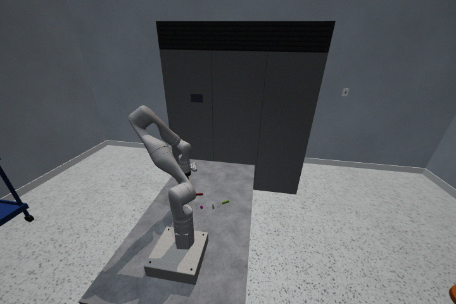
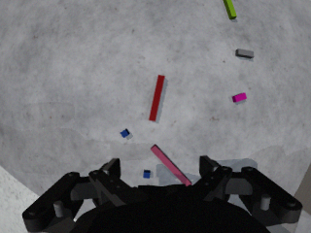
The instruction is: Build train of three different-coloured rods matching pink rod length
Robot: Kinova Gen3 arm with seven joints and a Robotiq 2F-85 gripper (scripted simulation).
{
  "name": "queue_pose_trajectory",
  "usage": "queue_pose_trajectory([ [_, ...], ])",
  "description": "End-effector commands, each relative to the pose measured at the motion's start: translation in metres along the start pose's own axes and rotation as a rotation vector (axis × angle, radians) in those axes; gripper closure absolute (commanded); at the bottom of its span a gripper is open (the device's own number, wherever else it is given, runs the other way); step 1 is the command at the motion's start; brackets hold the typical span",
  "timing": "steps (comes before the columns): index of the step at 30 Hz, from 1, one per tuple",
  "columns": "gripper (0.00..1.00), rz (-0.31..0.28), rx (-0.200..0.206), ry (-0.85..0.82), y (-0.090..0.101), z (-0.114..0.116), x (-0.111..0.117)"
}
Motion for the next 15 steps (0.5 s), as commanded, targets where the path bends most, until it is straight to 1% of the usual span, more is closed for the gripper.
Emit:
queue_pose_trajectory([
  [1,0.0,0.005,-0.004,0.001,0.0,-0.009,-0.012],
  [15,0.0,0.011,-0.011,-0.096,0.002,-0.024,-0.034],
])
Point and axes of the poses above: the point where the finger pads meet when closed, its own y axis back along the fingers, its own z axis across the jaws, x = y × z, the point moved 8 cm from there along y, back along the fingers, and after that the axes turned 9 degrees about y, right-handed, at the moved point
